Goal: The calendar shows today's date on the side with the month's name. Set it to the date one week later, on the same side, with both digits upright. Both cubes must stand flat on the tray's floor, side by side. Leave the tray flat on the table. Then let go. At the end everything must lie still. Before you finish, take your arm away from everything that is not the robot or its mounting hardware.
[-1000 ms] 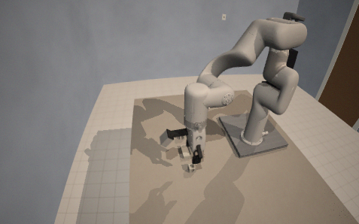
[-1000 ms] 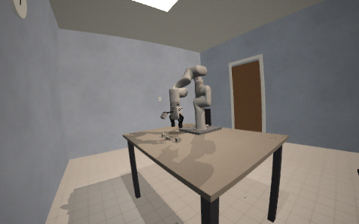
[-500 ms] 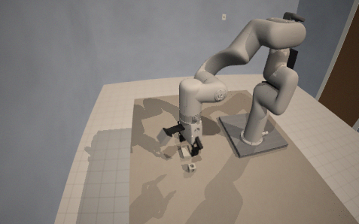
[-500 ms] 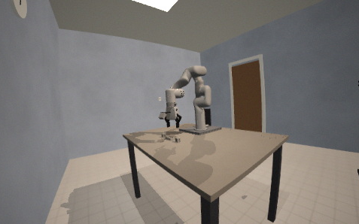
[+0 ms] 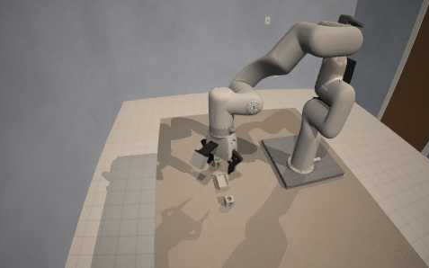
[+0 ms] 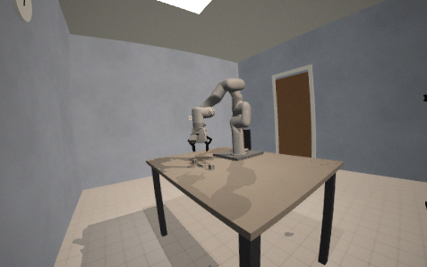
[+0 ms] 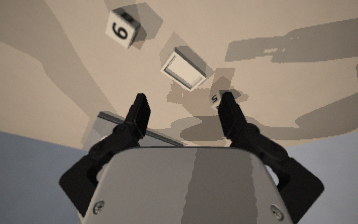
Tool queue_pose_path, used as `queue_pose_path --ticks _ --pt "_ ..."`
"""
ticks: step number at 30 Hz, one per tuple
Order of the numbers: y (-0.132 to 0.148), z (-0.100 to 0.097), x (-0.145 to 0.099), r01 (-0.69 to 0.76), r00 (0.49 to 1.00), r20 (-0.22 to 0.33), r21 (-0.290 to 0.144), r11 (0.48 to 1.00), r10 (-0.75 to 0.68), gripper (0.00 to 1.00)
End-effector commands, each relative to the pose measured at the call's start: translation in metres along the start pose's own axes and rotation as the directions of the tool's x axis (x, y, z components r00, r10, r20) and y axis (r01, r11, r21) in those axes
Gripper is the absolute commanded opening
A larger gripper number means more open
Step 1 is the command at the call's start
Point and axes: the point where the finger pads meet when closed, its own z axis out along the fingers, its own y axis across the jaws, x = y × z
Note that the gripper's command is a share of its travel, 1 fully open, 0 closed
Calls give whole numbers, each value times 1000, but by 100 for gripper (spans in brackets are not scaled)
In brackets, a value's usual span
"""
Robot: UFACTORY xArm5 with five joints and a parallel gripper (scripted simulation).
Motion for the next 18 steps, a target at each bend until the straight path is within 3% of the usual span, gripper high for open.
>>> queue_pose_path --ticks 1,8,11,18 --pt "15 0 -11 148 989 -3 -3 989 -148 100" --pt "37 2 -33 370 929 -2 -4 929 -370 100" --pt "38 2 -34 379 925 -2 -4 925 -379 100" --pt "59 3 -60 598 801 -1 -5 801 -598 100"
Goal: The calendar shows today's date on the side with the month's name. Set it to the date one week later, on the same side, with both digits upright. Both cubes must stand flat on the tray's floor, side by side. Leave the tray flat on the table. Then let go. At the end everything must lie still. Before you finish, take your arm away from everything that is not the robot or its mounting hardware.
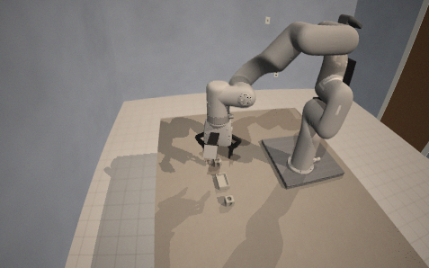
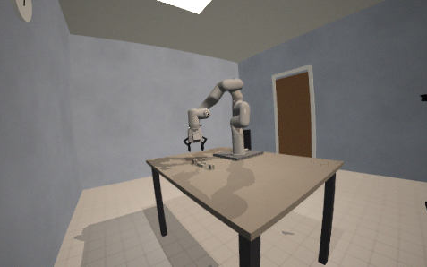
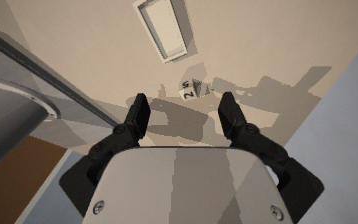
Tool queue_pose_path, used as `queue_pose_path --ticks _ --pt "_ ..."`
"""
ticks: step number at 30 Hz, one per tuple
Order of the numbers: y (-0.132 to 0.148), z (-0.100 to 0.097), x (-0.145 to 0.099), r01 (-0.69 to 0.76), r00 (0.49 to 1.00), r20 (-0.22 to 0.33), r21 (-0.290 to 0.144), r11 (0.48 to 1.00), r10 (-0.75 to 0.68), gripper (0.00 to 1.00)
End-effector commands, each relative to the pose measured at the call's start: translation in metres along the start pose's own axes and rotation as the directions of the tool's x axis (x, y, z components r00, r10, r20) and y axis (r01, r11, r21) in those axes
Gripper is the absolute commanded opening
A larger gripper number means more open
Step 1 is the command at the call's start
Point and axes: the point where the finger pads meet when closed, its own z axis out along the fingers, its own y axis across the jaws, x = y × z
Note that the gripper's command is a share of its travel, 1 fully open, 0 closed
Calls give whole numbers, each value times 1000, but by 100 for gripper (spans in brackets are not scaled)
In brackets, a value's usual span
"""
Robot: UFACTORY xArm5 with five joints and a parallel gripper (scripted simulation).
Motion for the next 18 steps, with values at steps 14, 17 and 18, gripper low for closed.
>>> queue_pose_path --ticks 14,17,18 --pt "8 2 -49 370 929 1 -4 929 -370 100" --pt "8 2 -49 373 928 1 -4 928 -373 100" --pt "8 2 -49 373 928 1 -4 928 -373 47"
